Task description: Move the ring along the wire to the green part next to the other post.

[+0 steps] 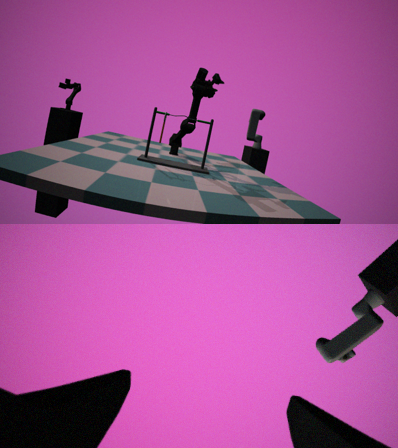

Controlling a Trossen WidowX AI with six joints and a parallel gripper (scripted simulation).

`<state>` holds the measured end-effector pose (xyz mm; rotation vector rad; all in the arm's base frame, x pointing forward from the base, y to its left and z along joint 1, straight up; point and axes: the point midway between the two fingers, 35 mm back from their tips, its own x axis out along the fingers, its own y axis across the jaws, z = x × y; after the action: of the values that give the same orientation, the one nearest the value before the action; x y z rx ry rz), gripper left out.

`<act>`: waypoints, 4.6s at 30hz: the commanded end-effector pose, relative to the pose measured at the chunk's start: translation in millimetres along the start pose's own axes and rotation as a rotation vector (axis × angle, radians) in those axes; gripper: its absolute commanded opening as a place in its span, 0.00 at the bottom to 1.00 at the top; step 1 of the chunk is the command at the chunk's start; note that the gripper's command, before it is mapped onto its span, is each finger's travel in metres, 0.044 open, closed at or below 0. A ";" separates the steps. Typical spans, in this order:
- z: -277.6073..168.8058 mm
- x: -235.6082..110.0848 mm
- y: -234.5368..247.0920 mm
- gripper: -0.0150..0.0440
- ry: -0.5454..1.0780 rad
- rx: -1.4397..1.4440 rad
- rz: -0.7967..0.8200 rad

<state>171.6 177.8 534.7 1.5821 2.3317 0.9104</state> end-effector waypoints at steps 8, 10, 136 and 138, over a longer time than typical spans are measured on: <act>-63.2 37.7 -71.8 0.58 0.299 -0.227 -0.206; -82.1 41.6 -95.8 0.53 0.401 -0.292 -0.258; 266.2 -380.9 -192.7 0.53 2.742 1.653 1.218; 268.3 -382.3 -190.8 0.53 2.741 1.654 1.218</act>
<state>302.0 -106.1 143.5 -0.0095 0.1567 -0.0686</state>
